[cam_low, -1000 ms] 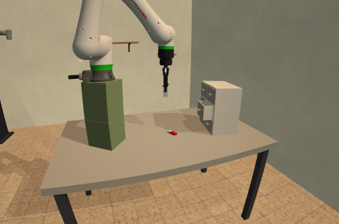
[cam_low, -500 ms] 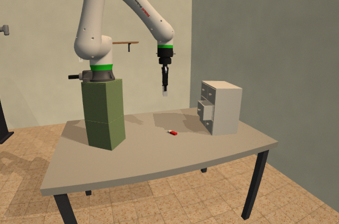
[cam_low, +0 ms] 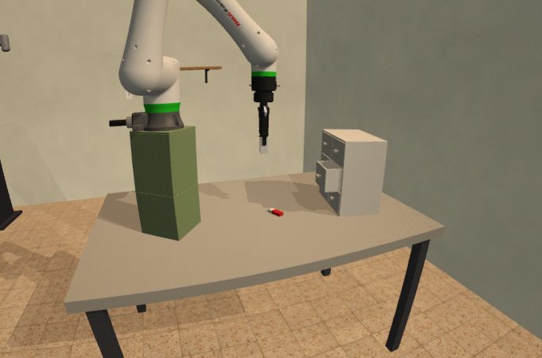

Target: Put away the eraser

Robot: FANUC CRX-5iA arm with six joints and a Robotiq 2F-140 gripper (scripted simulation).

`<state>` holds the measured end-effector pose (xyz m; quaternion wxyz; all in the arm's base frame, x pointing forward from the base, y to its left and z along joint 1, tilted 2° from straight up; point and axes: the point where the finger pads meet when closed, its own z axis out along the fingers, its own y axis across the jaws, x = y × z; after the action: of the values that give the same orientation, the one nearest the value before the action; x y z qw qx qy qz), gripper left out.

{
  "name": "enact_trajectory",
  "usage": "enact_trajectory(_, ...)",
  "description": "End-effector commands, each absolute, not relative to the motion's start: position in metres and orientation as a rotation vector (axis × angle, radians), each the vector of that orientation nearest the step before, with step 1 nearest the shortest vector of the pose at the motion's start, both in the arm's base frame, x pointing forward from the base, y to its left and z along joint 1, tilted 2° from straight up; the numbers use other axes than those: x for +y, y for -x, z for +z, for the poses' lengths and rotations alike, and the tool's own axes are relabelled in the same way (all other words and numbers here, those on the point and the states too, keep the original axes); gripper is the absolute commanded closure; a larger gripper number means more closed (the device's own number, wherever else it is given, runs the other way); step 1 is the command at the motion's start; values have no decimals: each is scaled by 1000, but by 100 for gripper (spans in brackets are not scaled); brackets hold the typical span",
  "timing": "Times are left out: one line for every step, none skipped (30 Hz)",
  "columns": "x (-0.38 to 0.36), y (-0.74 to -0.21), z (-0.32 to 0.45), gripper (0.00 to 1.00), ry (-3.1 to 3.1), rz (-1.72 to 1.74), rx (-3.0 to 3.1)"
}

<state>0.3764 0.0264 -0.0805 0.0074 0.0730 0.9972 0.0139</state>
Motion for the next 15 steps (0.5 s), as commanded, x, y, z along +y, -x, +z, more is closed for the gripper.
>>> enact_trajectory(26,-377,-80,80,-228,43,3118)
enact_trajectory(26,-377,-80,80,-228,43,3118)
enact_trajectory(26,-377,-80,80,-228,43,3118)
enact_trajectory(26,-377,-80,80,-228,43,3118)
enact_trajectory(26,-377,-80,80,-228,43,3118)
enact_trajectory(26,-377,-80,80,-228,43,3118)
enact_trajectory(26,-377,-80,80,-228,43,3118)
enact_trajectory(26,-377,-80,80,-228,43,3118)
enact_trajectory(26,-377,-80,80,-228,43,3118)
enact_trajectory(26,-377,-80,80,-228,43,3118)
enact_trajectory(26,-377,-80,80,-228,43,3118)
enact_trajectory(26,-377,-80,80,-228,43,3118)
enact_trajectory(26,-377,-80,0,-228,43,3118)
enact_trajectory(26,-377,-80,0,-228,43,3118)
enact_trajectory(26,-377,-80,0,-228,43,3118)
